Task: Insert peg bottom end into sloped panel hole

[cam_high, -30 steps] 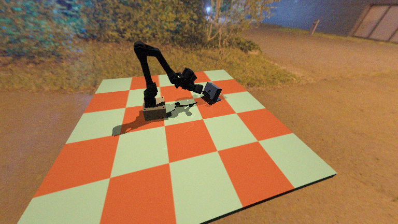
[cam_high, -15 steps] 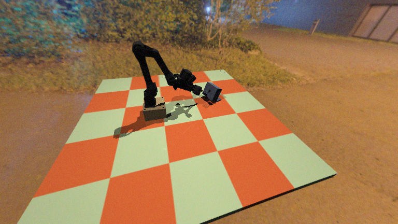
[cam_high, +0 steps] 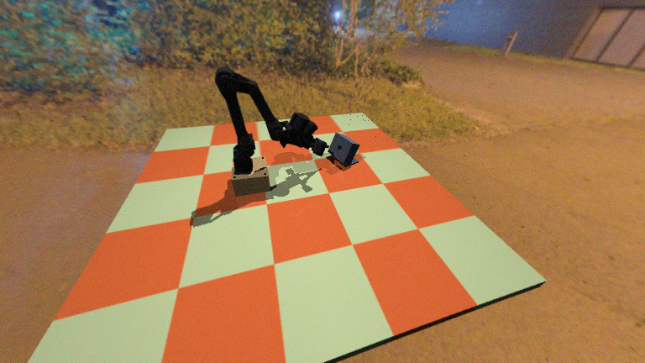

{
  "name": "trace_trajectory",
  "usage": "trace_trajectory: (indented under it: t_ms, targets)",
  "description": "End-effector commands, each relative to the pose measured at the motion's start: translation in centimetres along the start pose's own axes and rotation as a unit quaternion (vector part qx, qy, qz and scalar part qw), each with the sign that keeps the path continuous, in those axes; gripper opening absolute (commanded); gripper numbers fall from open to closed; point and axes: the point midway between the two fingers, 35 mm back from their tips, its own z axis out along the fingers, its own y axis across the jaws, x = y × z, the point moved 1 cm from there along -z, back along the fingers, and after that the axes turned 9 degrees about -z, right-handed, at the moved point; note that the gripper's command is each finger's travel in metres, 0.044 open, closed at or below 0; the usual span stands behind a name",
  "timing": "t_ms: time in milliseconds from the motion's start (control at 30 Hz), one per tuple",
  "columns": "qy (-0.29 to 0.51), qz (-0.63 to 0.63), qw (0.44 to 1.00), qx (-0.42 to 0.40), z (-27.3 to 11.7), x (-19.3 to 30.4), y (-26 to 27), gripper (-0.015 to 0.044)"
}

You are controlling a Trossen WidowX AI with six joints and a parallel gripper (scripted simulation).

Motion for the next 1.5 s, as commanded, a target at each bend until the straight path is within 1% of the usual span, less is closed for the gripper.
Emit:
trace_trajectory:
  t_ms: [0,1467]
  targets:
    - [-0.002,0.007,1.0,0.0,0.3,0.0,0.0,0.0]
    - [-0.031,0.047,0.998,0.015,3.1,-0.3,-0.6,0.0]
